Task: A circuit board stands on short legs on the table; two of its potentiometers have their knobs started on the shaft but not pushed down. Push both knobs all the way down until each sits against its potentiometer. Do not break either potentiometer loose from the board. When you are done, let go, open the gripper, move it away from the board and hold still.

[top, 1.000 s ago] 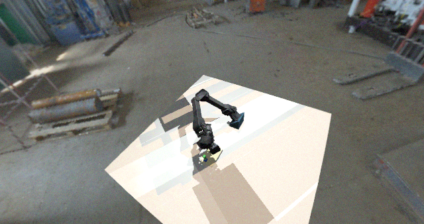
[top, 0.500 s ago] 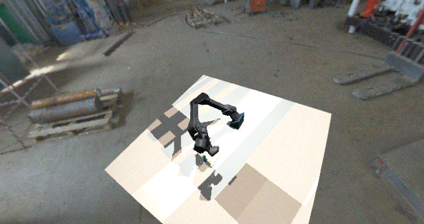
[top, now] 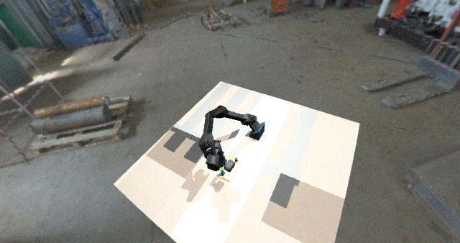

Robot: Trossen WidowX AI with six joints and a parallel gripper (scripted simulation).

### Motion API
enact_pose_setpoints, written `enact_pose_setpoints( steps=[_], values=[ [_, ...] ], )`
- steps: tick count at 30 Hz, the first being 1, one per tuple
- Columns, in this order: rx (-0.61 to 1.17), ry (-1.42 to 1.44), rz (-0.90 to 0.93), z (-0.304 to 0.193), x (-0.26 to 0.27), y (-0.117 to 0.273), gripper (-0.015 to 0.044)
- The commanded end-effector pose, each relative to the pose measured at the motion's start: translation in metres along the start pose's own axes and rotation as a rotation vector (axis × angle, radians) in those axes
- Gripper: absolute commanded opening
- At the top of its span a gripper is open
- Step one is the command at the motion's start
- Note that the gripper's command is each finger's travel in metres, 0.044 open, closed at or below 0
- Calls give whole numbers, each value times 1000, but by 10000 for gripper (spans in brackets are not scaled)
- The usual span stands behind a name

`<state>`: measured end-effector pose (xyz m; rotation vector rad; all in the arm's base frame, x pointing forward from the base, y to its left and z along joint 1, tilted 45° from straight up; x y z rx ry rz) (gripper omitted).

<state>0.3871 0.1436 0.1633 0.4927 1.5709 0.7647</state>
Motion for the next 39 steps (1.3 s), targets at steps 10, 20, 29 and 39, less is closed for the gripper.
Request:
enact_pose_setpoints(
  steps=[10,20,29,39],
  values=[
    [4,8,-4,0,0,-17,0],
    [4,8,-4,0,0,-24,0],
    [4,8,-4,0,0,-24,0],
    [4,8,-4,0,0,-26,0]
  ],
)
Point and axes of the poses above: the point midway between the two fingers, 35 mm back from their tips, its own y axis back along the fingers, its own x axis across the jaws, z = x × y, the point moved 10 cm from there along y, back along the fingers, and after that the axes turned 7 degrees about y, right-handed, at the moved point
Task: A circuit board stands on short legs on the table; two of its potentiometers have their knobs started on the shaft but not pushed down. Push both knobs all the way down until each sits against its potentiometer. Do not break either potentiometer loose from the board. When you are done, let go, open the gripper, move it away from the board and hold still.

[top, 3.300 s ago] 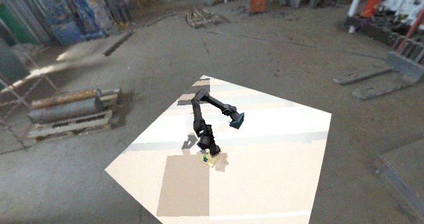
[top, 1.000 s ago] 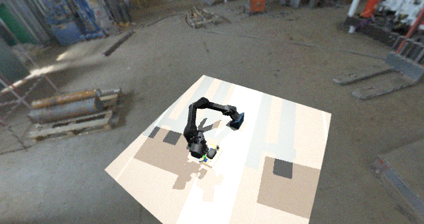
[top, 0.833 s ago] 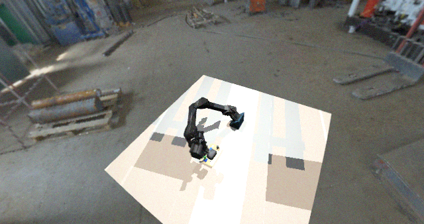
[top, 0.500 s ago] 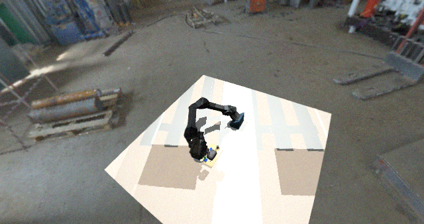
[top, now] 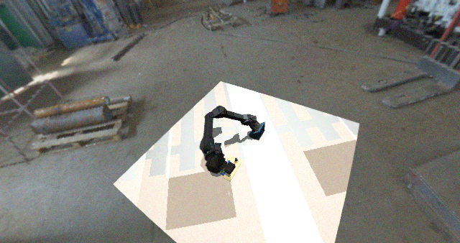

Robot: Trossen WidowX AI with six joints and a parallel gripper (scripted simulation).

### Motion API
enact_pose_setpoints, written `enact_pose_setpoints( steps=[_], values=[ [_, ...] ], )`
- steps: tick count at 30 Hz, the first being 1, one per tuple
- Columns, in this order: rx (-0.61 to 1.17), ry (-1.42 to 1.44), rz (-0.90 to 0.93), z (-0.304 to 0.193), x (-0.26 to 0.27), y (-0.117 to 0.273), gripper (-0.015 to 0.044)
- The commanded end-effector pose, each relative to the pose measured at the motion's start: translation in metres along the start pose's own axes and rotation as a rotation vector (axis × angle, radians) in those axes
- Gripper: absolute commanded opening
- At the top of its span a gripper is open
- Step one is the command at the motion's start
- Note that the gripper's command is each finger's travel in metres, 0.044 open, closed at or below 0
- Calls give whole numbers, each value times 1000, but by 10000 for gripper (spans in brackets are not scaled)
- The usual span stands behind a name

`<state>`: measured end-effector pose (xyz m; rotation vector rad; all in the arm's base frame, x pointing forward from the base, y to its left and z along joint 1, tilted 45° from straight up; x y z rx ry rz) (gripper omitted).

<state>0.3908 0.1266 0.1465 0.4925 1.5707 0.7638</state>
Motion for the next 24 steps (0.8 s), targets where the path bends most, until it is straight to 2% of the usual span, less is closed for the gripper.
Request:
enact_pose_setpoints(
  steps=[1,24],
  values=[
    [4,8,-4,-1,0,-3,0],
    [4,8,-4,-1,0,-4,0]
  ],
)
Point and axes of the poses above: the point midway between the two fingers, 35 mm back from their tips, its own y axis back along the fingers, its own x axis across the jaws, z = x × y, the point moved 10 cm from there along y, back along the fingers, and after that the axes turned 7 degrees about y, right-handed, at the moved point
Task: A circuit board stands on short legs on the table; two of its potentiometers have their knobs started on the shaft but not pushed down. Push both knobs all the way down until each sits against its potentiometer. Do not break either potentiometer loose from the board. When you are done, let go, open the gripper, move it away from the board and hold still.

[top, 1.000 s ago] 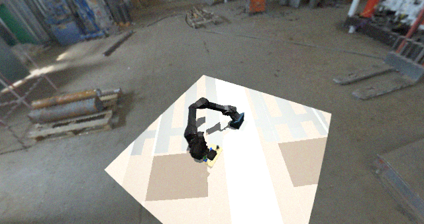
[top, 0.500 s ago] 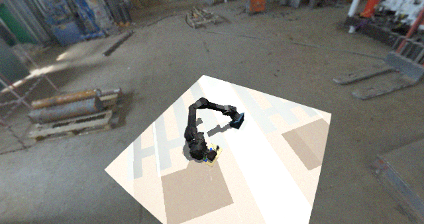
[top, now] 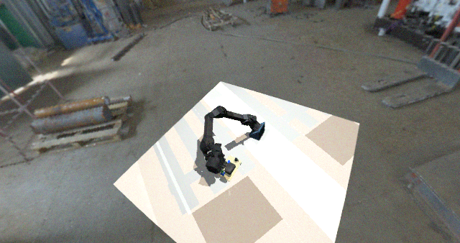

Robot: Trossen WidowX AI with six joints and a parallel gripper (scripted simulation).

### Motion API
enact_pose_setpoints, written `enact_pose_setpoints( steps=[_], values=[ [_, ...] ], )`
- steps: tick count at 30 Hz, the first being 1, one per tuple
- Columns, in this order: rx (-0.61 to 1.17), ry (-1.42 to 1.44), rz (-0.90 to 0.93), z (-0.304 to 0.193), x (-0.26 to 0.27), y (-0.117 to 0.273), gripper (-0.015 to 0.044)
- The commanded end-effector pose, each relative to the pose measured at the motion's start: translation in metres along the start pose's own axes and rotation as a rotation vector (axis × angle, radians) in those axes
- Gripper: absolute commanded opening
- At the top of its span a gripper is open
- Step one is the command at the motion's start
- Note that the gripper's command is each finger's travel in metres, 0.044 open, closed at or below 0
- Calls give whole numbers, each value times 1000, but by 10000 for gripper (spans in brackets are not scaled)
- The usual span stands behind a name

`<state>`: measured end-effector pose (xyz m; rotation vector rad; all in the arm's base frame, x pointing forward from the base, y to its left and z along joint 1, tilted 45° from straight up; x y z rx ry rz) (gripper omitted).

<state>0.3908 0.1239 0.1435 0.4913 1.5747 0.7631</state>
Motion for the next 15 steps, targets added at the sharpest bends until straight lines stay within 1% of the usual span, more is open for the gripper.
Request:
enact_pose_setpoints(
  steps=[1,15],
  values=[
    [3,5,-3,0,0,0,0],
    [3,5,-3,0,0,-4,0]
  ],
)
Point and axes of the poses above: the point midway between the two fingers, 35 mm back from their tips, its own y axis back along the fingers, its own x axis across the jaws, z = x × y, the point moved 10 cm from there along y, back along the fingers, and after that the axes turned 7 degrees about y, right-handed, at the moved point
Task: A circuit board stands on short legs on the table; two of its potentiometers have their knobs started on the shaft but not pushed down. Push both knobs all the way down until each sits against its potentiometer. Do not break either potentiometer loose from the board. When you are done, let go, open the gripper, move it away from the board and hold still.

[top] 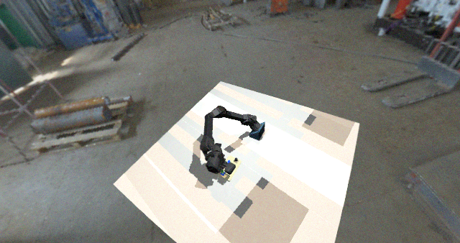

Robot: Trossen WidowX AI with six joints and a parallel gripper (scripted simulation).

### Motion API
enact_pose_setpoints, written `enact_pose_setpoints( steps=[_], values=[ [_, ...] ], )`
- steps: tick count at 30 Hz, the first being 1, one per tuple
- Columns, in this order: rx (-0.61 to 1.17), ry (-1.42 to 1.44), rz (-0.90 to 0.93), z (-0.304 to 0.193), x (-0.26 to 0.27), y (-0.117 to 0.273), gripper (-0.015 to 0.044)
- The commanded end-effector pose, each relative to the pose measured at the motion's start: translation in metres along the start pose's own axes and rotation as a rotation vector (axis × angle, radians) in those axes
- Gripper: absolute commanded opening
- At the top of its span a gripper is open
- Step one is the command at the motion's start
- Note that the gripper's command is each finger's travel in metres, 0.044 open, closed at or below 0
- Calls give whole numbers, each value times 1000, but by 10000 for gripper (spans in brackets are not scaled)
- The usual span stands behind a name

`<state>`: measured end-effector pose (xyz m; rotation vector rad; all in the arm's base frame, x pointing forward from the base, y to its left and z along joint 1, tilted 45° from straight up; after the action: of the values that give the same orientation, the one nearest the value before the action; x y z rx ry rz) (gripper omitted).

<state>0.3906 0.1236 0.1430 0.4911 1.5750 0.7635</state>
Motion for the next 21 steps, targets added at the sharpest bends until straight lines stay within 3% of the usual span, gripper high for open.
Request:
enact_pose_setpoints(
  steps=[1,21],
  values=[
    [3,4,-3,0,0,-3,0],
    [3,4,-3,0,0,-7,0]
  ],
)
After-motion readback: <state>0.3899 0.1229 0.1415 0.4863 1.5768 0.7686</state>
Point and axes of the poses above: the point midway between the two fingers, 35 mm back from their tips, its own y axis back along the fingers, its own x axis across the jaws, z = x × y, the point moved 10 cm from there along y, back along the fingers, and after that the axes turned 7 degrees about y, right-handed, at the moved point
